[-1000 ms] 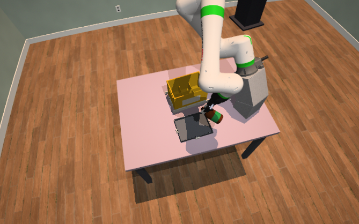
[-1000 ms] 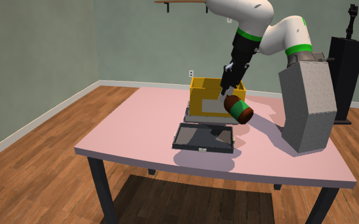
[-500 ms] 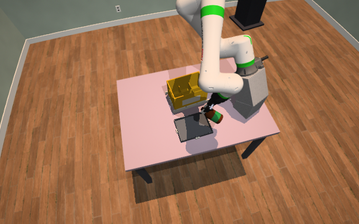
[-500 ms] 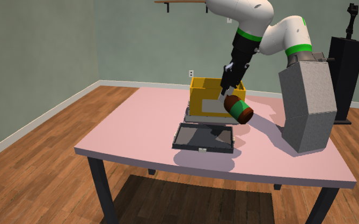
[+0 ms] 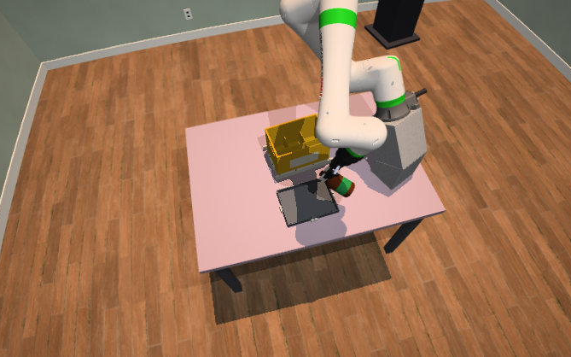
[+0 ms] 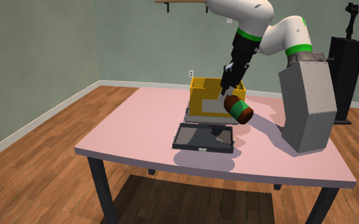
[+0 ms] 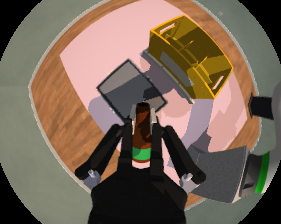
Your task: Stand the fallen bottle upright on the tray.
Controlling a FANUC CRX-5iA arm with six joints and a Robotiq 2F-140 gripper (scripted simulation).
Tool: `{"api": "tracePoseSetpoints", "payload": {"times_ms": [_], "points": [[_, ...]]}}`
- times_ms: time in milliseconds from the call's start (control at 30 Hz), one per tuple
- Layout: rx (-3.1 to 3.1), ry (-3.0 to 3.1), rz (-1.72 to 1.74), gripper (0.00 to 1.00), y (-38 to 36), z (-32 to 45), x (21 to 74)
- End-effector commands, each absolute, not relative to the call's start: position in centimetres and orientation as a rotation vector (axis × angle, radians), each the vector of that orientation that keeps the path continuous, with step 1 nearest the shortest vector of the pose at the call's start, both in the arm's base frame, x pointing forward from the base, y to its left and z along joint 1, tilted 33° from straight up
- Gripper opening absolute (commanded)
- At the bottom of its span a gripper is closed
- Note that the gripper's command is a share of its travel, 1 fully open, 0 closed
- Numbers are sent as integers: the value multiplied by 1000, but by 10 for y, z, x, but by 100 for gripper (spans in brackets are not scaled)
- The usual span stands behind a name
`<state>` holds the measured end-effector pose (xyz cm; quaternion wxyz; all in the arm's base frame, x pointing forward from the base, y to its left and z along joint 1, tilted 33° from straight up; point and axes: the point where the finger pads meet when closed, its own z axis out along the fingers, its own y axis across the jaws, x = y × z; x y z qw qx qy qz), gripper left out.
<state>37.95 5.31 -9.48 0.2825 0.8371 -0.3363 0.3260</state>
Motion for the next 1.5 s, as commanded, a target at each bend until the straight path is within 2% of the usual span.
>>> {"api": "tracePoseSetpoints", "payload": {"times_ms": [0,1467], "points": [[2242,-901,873,0,53,-95,380],[2130,-821,1047,0,55,-97,378]]}}
